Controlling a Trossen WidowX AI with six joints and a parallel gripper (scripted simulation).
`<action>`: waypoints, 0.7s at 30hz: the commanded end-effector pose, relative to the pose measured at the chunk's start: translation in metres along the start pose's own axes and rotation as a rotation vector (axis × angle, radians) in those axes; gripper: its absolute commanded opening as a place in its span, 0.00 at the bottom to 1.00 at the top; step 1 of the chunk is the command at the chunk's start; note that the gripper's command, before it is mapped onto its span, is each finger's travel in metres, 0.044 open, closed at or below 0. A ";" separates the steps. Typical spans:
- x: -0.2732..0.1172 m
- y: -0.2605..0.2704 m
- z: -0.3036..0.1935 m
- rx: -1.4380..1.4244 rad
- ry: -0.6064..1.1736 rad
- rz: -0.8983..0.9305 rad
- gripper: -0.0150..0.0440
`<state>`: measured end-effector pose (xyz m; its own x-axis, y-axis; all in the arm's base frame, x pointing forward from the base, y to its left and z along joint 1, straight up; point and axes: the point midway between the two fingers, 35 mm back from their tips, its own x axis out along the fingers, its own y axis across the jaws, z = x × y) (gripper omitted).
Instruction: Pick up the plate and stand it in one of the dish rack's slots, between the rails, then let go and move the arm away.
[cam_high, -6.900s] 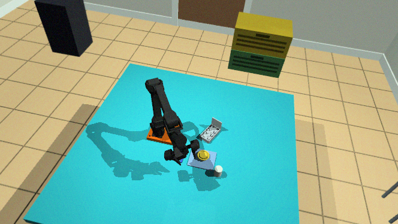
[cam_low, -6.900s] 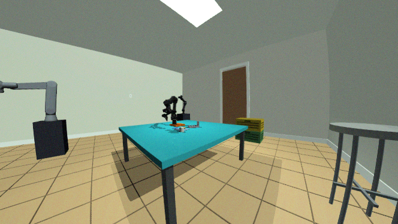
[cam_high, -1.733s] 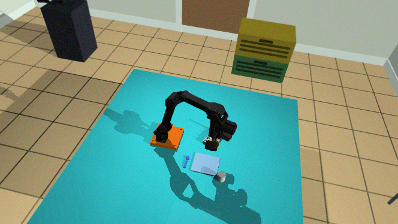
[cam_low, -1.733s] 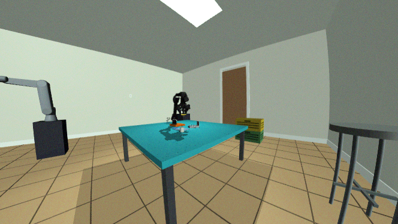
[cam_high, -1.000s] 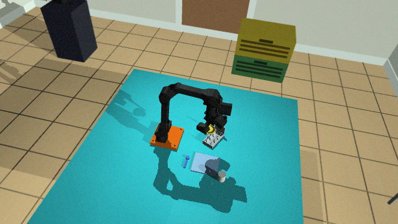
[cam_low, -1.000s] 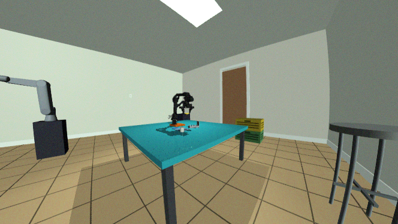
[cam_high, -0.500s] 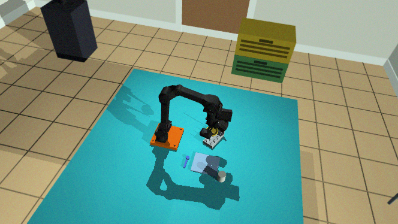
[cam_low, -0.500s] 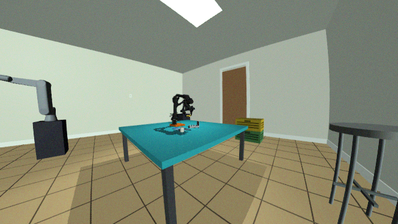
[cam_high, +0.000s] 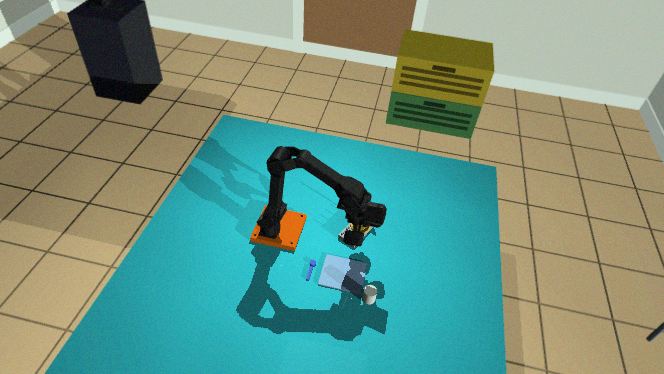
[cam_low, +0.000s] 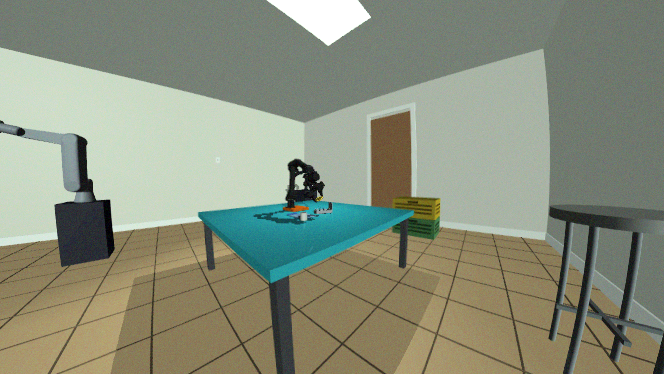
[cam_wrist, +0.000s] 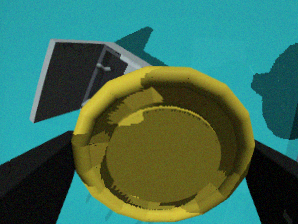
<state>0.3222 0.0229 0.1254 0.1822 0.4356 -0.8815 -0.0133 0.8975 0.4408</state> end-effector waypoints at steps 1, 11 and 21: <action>0.013 -0.005 0.002 -0.069 -0.032 0.075 0.25; 0.031 -0.011 0.003 -0.236 -0.142 0.215 0.25; 0.042 -0.014 0.000 -0.446 -0.299 0.368 0.25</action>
<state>0.3323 0.0284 0.0876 0.3355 0.6980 -0.6327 -0.4485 0.7089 0.5443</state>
